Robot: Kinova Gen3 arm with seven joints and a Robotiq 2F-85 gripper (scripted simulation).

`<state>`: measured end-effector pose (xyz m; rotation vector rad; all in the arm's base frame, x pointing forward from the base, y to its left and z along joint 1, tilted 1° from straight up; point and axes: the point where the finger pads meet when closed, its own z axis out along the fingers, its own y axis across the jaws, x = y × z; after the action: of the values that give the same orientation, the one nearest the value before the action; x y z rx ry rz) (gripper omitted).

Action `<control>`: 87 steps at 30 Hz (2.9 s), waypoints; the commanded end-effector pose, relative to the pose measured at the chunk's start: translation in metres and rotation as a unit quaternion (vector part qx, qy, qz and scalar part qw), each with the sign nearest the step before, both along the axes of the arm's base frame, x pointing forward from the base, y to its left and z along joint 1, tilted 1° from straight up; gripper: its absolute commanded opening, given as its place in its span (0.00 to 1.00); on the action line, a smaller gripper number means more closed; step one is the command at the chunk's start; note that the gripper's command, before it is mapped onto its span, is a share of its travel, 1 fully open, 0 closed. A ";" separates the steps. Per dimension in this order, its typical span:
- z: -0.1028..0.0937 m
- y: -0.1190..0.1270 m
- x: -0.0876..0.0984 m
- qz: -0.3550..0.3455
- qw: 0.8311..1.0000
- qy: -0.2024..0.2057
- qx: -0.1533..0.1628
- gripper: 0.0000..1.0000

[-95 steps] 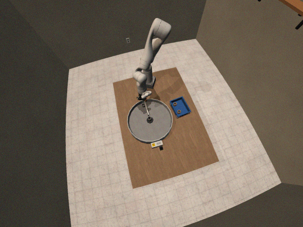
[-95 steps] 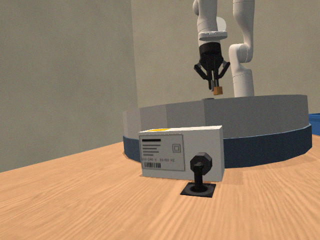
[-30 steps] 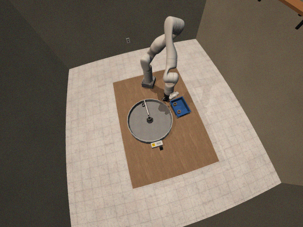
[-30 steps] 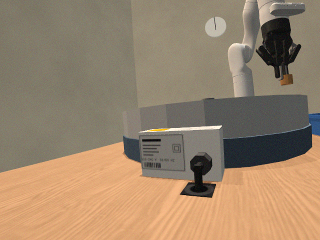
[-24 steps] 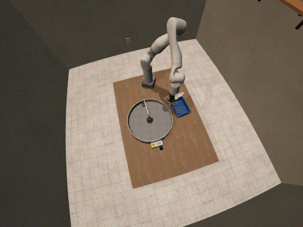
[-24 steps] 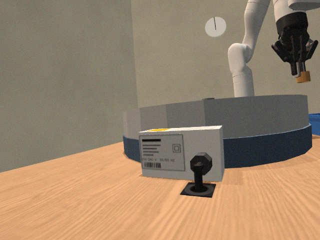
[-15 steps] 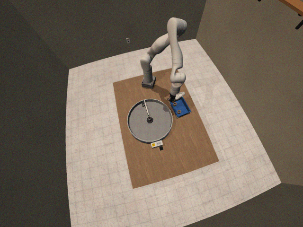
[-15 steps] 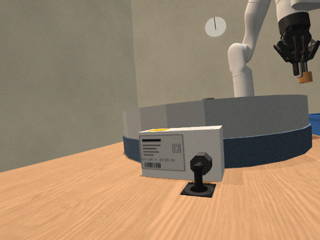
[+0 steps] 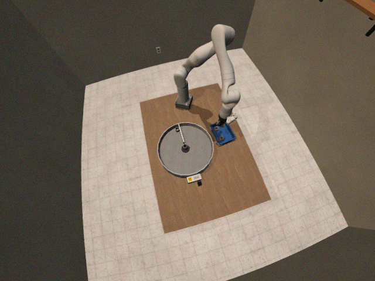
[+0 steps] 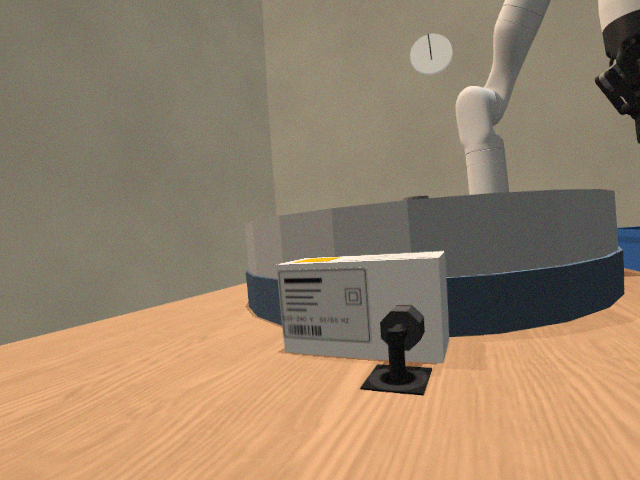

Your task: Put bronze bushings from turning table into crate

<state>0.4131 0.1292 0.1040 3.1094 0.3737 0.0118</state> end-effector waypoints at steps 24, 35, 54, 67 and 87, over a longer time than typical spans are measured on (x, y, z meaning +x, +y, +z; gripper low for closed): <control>-0.050 0.002 0.001 0.002 1.000 -0.001 0.001 0.00; -0.050 0.002 0.001 0.002 1.000 -0.001 0.001 0.00; -0.079 0.003 0.001 0.003 1.000 -0.002 0.001 0.00; -0.084 0.002 0.001 0.003 1.000 -0.002 0.001 0.00; -0.094 0.002 0.001 0.003 1.000 -0.002 0.001 0.00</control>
<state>0.4142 0.1316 0.0107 3.1095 0.3840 0.0172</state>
